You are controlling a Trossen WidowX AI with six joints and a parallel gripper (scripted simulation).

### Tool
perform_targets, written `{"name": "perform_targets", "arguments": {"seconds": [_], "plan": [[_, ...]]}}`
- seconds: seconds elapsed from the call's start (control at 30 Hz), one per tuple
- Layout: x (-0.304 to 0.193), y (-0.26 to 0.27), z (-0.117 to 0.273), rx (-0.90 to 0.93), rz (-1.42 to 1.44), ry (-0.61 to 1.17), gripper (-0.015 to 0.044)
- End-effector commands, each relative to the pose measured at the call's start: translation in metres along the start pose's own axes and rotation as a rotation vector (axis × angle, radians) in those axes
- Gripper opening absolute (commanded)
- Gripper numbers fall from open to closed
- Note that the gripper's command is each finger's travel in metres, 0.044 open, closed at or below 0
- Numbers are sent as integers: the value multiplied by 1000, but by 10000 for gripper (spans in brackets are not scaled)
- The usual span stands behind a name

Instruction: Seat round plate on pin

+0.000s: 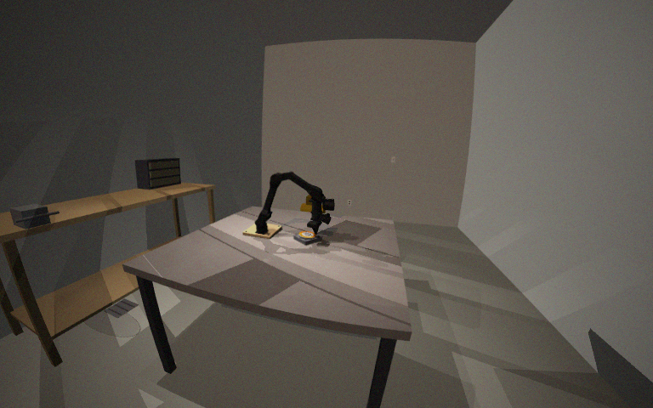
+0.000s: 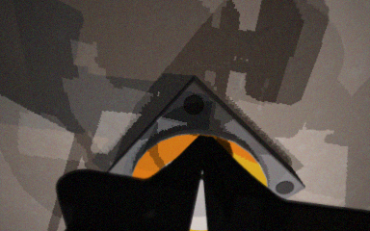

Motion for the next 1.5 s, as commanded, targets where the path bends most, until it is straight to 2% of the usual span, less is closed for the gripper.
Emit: {"name": "perform_targets", "arguments": {"seconds": [0.0, 1.47], "plan": [[-1, -8, 0, -9, -6, 1, 0], [-27, -44, 1, -12, -5, 3, 0]]}}
Point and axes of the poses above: the point midway between the two fingers, 35 mm back from their tips, its own z axis back along the fingers, its own y axis across the jaws, x = y × z, the point moved 3 cm from there along z, back along the fingers, and after that the axes turned 3 degrees about z, right-handed, at the moved point
